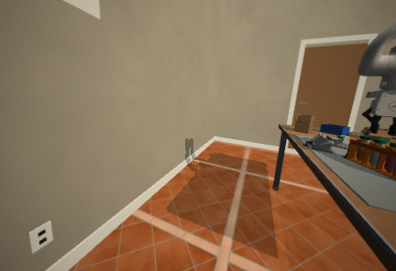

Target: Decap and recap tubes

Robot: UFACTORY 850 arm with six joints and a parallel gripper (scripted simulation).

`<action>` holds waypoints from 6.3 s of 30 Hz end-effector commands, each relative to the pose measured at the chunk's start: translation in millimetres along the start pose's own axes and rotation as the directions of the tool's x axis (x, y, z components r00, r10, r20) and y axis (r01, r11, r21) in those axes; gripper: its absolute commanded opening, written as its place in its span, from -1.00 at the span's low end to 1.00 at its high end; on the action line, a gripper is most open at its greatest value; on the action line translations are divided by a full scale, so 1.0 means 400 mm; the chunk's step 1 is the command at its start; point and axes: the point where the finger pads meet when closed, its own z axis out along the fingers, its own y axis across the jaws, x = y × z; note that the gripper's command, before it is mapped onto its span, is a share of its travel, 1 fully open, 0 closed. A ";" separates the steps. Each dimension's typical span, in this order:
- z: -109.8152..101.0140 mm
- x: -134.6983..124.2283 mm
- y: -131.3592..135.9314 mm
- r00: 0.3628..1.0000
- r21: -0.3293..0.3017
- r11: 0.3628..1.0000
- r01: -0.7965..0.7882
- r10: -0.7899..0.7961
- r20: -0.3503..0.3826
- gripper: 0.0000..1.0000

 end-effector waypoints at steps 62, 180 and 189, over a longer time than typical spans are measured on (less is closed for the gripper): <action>0.065 -0.234 0.117 0.756 -0.011 0.756 0.654 -0.654 0.011 -0.08; -0.028 -0.029 0.012 0.756 -0.011 0.756 0.654 -0.654 0.011 -0.08; -0.027 0.102 -0.054 0.756 -0.011 0.756 0.654 -0.654 0.010 -0.08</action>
